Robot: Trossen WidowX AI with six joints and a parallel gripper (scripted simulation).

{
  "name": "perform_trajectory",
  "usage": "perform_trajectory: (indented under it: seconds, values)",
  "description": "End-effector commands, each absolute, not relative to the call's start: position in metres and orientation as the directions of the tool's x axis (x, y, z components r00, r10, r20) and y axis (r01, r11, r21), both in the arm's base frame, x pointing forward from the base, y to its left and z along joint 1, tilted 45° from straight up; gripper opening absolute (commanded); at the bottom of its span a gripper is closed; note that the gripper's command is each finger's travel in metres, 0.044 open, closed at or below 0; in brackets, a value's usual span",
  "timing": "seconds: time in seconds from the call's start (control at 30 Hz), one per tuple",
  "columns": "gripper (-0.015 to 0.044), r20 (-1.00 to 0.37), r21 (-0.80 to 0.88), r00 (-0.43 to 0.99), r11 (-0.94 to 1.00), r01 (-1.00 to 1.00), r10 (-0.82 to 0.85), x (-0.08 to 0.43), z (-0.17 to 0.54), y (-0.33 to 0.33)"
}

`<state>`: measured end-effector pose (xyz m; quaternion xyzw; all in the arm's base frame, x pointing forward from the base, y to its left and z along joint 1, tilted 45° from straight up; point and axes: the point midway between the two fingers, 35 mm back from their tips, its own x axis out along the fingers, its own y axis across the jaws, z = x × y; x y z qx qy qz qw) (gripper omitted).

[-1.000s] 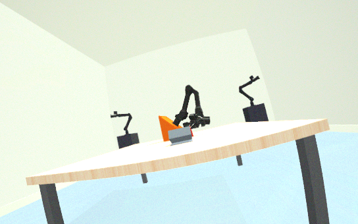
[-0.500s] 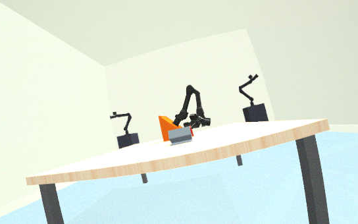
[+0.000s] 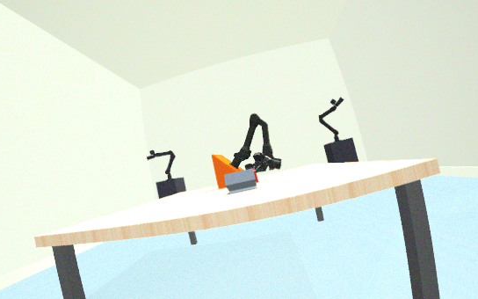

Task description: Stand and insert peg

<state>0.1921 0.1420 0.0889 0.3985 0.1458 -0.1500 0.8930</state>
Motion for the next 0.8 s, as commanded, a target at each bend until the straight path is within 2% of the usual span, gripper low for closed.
perform_trajectory:
  seconds: [0.0,0.77]
  values:
    - [0.0051,-0.38,0.668,0.912,0.637,0.384,-0.152,0.1909,0.0888,0.1426]
    - [0.0051,-0.354,0.665,0.919,0.644,0.377,-0.173,0.1871,0.0871,0.1451]
